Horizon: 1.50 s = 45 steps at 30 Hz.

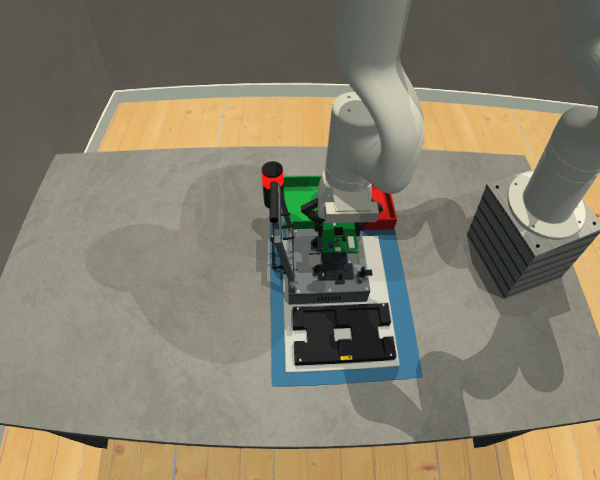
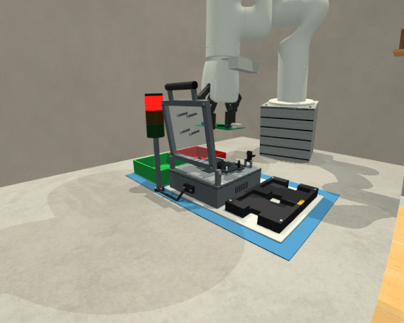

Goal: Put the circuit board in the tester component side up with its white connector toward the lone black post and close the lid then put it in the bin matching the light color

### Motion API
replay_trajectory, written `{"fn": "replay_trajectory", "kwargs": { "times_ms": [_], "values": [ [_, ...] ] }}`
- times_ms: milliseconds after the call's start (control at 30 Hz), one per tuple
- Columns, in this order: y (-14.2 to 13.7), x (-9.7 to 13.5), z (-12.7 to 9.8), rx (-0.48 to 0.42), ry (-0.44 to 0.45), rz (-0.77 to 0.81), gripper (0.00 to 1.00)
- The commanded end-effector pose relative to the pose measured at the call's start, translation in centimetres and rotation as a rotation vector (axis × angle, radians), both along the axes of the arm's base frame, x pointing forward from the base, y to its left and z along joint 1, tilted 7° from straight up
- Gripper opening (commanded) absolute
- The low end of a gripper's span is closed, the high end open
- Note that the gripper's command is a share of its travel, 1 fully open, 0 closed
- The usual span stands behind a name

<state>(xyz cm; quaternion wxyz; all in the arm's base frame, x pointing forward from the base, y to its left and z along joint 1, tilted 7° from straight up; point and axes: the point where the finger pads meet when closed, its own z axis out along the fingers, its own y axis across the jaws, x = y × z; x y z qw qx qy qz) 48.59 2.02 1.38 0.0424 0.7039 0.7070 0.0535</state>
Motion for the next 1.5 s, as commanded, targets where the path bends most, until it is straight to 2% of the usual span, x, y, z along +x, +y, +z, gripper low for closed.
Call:
{"fn": "replay_trajectory", "kwargs": {
  "times_ms": [0, 1467],
  "values": [
    [0.0, 0.1, 0.1, 0.015, 0.014, 0.002, 0.79],
    [-1.2, -0.5, -0.4, 0.015, 0.014, 0.002, 0.79]
  ]
}}
